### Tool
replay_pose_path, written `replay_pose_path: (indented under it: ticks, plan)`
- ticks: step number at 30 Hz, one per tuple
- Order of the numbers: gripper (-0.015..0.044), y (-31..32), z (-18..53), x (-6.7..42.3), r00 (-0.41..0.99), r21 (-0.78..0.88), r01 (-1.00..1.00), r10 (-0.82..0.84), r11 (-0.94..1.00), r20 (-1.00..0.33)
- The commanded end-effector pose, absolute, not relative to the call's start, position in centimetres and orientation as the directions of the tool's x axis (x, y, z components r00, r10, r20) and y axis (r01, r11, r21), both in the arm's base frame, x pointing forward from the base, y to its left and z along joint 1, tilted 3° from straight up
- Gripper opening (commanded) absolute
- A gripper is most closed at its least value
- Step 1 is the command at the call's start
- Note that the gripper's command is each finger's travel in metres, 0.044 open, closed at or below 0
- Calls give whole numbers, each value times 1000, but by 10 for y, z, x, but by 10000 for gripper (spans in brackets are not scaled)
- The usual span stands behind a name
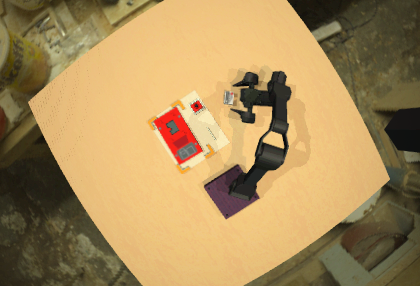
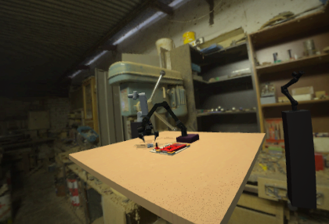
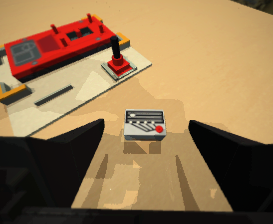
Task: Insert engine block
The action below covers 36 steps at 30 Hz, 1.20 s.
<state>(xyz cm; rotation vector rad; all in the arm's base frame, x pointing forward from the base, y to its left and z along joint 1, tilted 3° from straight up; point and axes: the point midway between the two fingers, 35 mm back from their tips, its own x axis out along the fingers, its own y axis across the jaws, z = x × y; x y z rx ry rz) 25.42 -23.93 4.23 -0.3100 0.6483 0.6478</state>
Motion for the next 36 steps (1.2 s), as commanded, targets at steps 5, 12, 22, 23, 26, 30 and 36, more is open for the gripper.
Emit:
replay_pose_path:
  ticks: [5,12,22,23,26,30,36]
  plan:
    - [440,-241,44,253,613,-72,-643,456,762,-645]
    - [440,-241,44,253,613,-72,-643,456,762,-645]
    - [440,-240,44,253,611,-74,-646,456,760,-647]
    - [440,-240,44,253,605,-82,-655,456,751,-653]
    - [440,-237,43,255,568,-126,-706,451,697,-689]
    - [440,-233,41,257,515,-178,-773,438,609,-737]
    - [440,-229,41,259,439,-235,-856,408,460,-800]
